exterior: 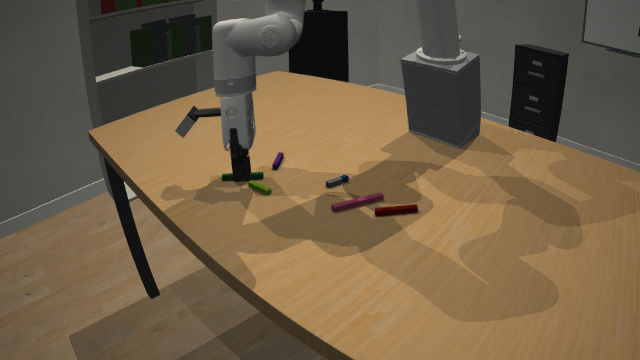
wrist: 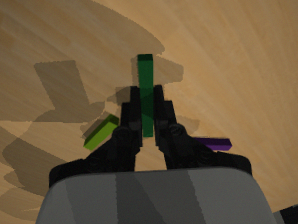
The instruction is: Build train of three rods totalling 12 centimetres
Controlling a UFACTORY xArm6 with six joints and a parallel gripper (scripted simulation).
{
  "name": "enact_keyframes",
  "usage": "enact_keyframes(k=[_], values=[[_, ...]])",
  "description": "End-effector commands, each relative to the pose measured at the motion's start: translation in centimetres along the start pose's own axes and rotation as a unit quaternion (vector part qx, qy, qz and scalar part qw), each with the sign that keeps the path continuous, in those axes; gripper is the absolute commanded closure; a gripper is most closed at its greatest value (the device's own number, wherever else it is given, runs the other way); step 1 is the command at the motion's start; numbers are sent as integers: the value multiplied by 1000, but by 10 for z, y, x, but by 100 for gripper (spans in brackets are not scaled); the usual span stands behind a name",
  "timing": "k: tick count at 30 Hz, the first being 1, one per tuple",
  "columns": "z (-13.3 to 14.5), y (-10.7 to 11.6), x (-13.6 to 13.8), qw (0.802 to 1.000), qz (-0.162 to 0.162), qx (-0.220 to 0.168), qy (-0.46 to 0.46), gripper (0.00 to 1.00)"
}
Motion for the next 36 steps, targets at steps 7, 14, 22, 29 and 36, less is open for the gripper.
enact_keyframes(k=[7,14,22,29,36], values=[[-1,1,0,1000,0,2,0,96],[-1,2,0,1000,0,2,0,96],[-1,40,0,1000,0,2,0,96],[-1,79,0,1000,0,2,0,96],[-1,101,0,1000,0,2,0,96]])
Point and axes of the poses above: the point where the finger pads meet when closed, its own y axis back along the fingers, its own x axis across the jaws, z = x × y, the point moved 6 cm from there along y, back along the fingers, and after that the axes turned 13 degrees about y, right-handed, at the moved point
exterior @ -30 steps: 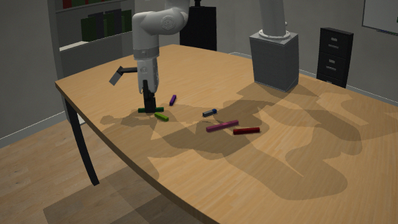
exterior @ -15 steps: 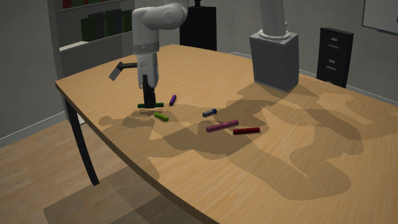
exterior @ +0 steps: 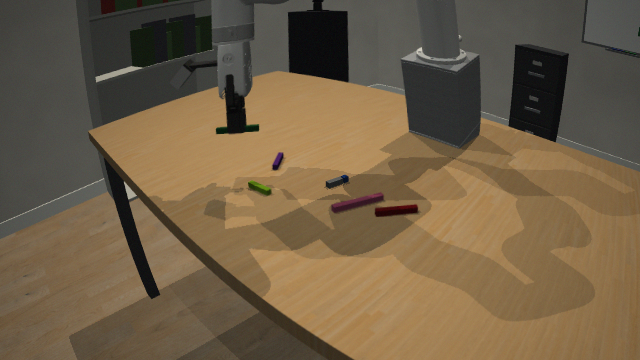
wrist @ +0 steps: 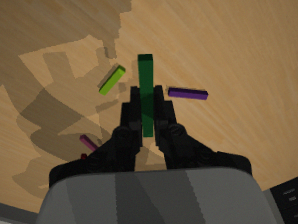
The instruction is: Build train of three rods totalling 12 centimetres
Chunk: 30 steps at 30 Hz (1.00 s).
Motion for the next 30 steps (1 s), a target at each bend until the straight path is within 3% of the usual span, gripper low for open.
enact_keyframes(k=[1,10,16,22,30], values=[[0,7,-1,1000,1,-1,0,96],[1,7,-2,1000,1,-1,3,96],[49,6,-51,990,2,-1,140,96],[98,7,-88,965,-1,0,262,96],[102,7,-90,963,-2,0,271,96]])
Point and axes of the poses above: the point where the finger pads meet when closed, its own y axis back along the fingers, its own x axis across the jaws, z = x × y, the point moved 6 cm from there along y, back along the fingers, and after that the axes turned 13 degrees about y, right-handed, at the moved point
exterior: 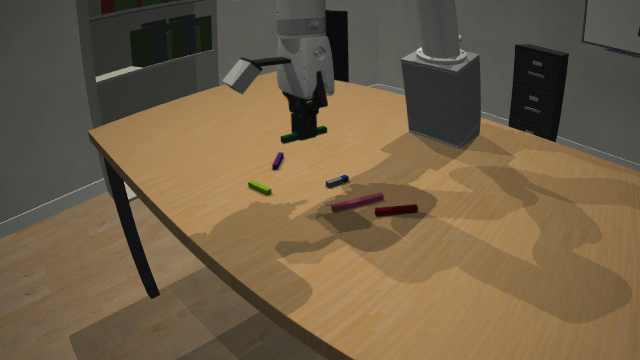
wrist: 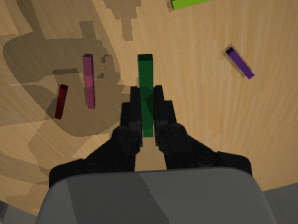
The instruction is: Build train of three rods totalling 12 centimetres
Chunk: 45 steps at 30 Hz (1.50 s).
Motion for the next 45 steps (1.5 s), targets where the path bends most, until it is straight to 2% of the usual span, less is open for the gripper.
enact_keyframes(k=[1,14,25,45], values=[[-1,1,-1,1000,0,2,2,96],[-1,-4,-1,1000,2,0,2,96],[-2,-44,-2,1000,3,0,2,96],[-3,-84,-2,1000,3,0,2,96]])
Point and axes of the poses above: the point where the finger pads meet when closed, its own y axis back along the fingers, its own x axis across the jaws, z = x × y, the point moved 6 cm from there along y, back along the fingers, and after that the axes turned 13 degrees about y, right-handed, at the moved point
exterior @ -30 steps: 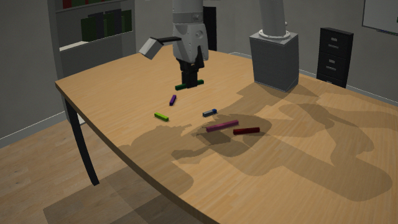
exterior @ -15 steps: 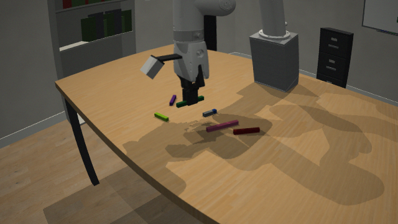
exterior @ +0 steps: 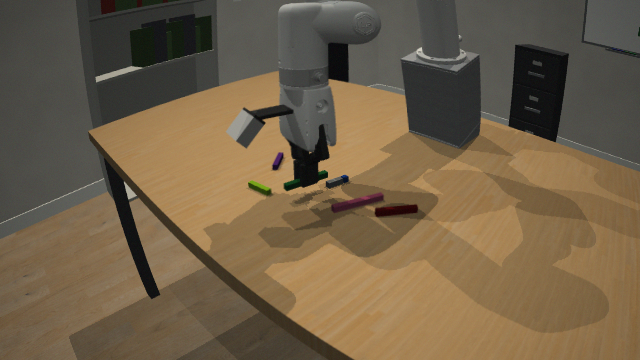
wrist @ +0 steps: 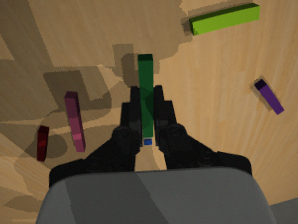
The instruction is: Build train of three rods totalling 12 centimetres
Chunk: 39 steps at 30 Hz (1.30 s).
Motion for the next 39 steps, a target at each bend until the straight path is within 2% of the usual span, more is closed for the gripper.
enact_keyframes(k=[1,39], values=[[-1,-4,1,1000,-10,7,0,96],[-1,-8,1,1000,-10,7,0,96]])
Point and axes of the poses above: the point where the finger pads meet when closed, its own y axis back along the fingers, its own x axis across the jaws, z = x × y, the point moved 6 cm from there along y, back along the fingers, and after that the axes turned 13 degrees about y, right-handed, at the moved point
